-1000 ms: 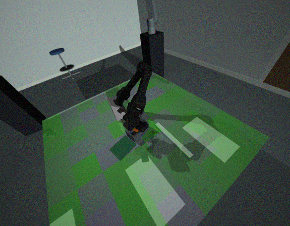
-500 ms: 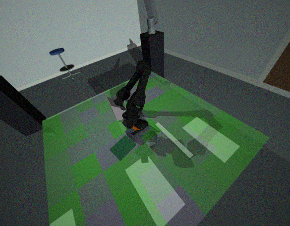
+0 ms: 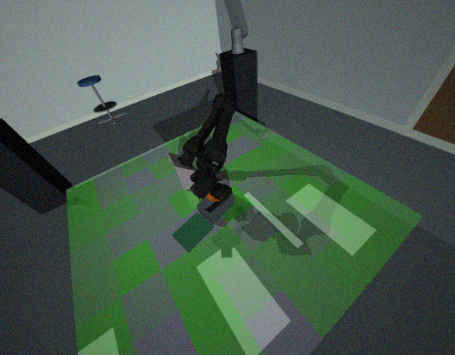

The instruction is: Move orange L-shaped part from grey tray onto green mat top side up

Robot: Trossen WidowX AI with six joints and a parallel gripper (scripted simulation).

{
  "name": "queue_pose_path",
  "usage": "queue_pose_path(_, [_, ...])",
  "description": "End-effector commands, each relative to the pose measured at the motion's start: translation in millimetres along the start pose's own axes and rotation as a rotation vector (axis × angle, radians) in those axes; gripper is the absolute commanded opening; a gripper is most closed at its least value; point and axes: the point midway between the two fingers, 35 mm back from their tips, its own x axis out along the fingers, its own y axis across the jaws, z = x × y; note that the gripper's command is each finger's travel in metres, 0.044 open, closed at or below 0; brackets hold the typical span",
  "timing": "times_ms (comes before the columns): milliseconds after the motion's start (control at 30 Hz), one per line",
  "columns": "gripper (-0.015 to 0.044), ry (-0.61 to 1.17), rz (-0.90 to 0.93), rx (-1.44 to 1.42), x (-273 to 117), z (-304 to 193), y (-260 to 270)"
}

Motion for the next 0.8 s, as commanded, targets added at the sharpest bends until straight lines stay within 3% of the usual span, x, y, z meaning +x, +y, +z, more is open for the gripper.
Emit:
queue_pose_path(0, [0.0000, -0.001, -0.004, -0.004, -7, 0, 0])
queue_pose_path(767, [0.0000, -0.002, -0.005, -0.004, -42, 0, 0])
